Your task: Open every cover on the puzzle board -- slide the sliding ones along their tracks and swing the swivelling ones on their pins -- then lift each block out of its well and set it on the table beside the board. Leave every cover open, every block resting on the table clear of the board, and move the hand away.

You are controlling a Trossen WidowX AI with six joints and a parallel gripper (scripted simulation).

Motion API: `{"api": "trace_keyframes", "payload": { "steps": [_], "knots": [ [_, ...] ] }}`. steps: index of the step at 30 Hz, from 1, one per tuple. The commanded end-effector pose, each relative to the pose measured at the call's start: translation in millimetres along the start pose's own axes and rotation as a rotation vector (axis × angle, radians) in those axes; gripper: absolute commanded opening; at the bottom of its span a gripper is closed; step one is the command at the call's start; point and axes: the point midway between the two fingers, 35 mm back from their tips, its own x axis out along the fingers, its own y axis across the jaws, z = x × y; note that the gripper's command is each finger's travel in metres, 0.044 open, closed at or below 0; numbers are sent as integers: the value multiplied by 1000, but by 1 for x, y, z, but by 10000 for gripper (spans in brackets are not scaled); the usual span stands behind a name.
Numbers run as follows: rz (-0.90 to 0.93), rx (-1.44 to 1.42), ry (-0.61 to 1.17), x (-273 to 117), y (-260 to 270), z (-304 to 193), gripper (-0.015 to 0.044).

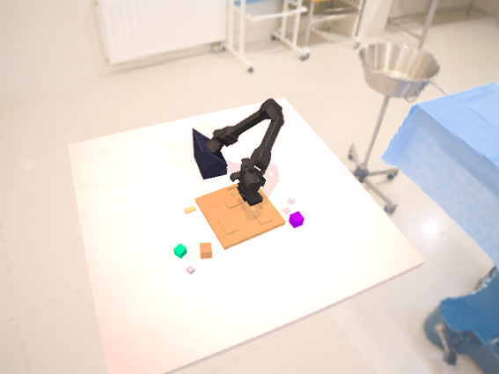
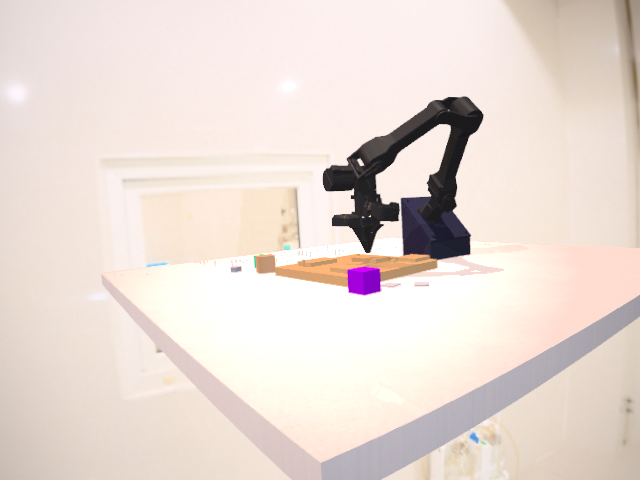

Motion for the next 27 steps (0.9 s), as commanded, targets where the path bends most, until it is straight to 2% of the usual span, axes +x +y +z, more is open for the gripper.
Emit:
{"api": "trace_keyframes", "payload": {
  "steps": [1,27],
  "knots": [
    [1,7,-3,4,1,0,0],
    [1,7,-6,24,6,3,0]
  ]
}}
